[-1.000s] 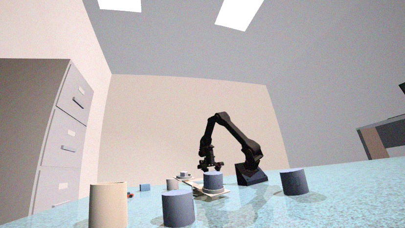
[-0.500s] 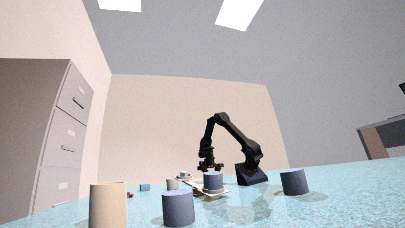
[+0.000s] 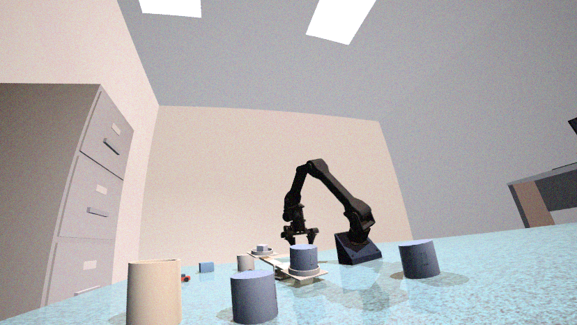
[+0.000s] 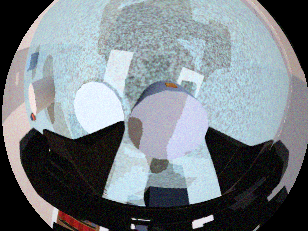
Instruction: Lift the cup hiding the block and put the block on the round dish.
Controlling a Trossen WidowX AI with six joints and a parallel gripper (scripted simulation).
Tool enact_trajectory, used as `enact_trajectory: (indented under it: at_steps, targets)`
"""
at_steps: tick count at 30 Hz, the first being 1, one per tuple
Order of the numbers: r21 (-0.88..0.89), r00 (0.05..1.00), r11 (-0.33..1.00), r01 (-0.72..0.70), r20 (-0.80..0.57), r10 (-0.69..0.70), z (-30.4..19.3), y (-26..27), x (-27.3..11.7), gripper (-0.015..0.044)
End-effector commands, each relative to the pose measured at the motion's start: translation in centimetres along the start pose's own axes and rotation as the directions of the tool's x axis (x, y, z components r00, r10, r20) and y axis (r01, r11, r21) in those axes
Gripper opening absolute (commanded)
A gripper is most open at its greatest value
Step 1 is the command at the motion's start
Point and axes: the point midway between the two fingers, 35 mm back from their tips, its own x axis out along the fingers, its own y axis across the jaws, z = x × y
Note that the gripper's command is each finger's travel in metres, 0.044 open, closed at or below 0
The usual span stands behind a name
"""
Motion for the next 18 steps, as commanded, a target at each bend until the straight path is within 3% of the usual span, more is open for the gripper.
enact_trajectory:
  at_steps: [1,4,11,18]
  targets:
    - [-0.006,0.999,1.0,-0.002,0.034,0.002,0.3,0.0,-3.0,0.044]
    - [-0.006,0.999,1.0,-0.002,0.034,0.002,0.3,0.0,-3.0,0.044]
    - [-0.095,0.999,0.995,0.027,0.046,-0.023,-1.4,5.7,-4.9,0.026]
    - [-0.308,0.999,0.951,0.022,0.054,-0.006,-4.4,14.6,-7.1,0.026]
